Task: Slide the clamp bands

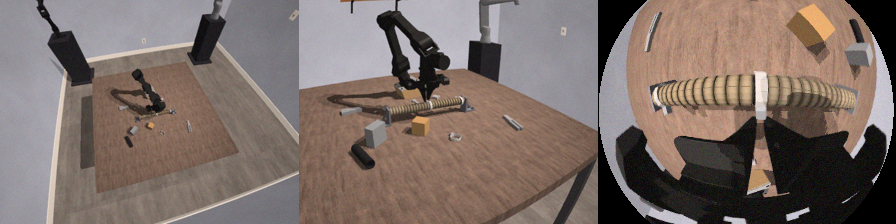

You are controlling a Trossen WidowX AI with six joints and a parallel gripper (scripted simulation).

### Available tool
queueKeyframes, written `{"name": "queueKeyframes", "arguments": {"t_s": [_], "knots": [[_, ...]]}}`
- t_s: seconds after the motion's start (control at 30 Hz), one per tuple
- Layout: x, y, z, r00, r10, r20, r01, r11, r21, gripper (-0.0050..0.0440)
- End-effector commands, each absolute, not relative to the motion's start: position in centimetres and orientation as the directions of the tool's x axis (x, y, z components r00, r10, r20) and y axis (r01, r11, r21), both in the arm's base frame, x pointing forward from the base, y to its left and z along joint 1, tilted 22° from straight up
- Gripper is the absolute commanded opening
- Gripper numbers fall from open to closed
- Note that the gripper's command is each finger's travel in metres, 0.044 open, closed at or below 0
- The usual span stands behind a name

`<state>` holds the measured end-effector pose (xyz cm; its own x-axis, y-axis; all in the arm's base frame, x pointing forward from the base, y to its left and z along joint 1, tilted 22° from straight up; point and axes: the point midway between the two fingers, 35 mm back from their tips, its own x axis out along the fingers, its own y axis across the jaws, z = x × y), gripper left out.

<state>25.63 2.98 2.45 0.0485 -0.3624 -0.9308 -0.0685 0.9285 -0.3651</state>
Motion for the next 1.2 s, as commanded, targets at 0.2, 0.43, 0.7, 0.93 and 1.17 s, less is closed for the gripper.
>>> {"name": "queueKeyframes", "arguments": {"t_s": [0.2,0.43,0.7,0.93,1.17], "knots": [[25.7,1.9,3.0,0.052,-0.368,-0.928,-0.063,0.927,-0.371,0.0],[25.7,1.7,3.0,0.052,-0.368,-0.928,-0.063,0.927,-0.371,0.0],[25.7,1.8,2.9,0.049,-0.365,-0.93,-0.063,0.928,-0.367,0.009],[25.7,1.8,2.9,0.049,-0.365,-0.93,-0.063,0.928,-0.367,0.009],[25.7,2.4,4.2,0.049,-0.365,-0.93,-0.063,0.928,-0.367,0.009]]}}
